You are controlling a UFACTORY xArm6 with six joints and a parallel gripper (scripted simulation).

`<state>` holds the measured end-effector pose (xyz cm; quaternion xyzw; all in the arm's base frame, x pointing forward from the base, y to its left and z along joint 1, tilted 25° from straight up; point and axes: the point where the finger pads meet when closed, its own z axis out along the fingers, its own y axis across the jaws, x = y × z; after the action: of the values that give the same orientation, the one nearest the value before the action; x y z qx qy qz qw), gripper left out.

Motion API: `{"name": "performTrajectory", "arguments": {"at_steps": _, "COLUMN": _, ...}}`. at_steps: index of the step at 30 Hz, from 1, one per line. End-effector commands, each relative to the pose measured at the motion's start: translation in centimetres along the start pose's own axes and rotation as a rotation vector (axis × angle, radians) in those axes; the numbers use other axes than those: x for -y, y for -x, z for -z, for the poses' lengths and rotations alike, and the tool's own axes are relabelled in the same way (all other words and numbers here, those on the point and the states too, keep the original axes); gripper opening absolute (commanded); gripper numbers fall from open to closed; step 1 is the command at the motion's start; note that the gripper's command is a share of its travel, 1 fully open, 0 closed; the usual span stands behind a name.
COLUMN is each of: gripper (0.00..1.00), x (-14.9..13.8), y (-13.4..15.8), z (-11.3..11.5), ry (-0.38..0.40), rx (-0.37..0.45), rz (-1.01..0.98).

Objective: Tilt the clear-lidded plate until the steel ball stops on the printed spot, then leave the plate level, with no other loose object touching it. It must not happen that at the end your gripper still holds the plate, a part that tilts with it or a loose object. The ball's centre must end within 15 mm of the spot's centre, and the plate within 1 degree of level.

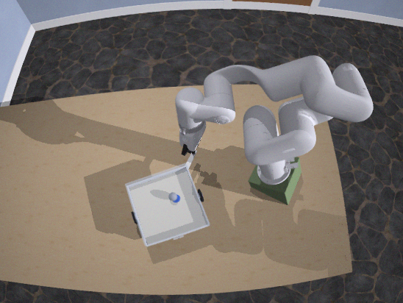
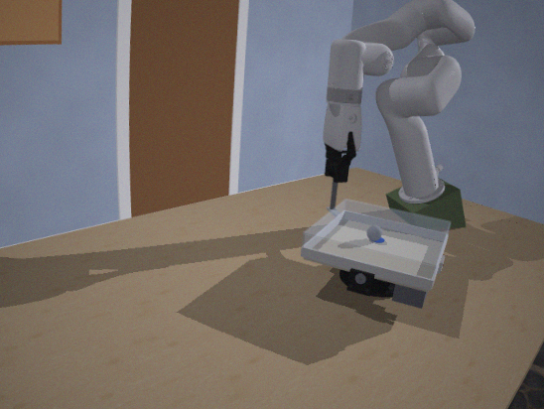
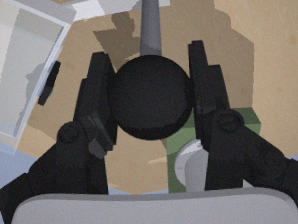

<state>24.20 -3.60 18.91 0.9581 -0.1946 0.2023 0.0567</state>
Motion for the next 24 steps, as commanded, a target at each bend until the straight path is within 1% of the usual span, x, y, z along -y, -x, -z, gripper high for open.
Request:
{"name": "performTrajectory", "arguments": {"at_steps": 1, "gripper": 0.0, "x": 0.08, "y": -0.16, "z": 0.19, "ry": -0.003, "rx": -0.006, "rz": -0.001}}
{"name": "performTrajectory", "arguments": {"at_steps": 24, "gripper": 0.0, "x": 0.09, "y": -0.18, "z": 0.21, "ry": -0.003, "rx": -0.006, "rz": -0.001}}
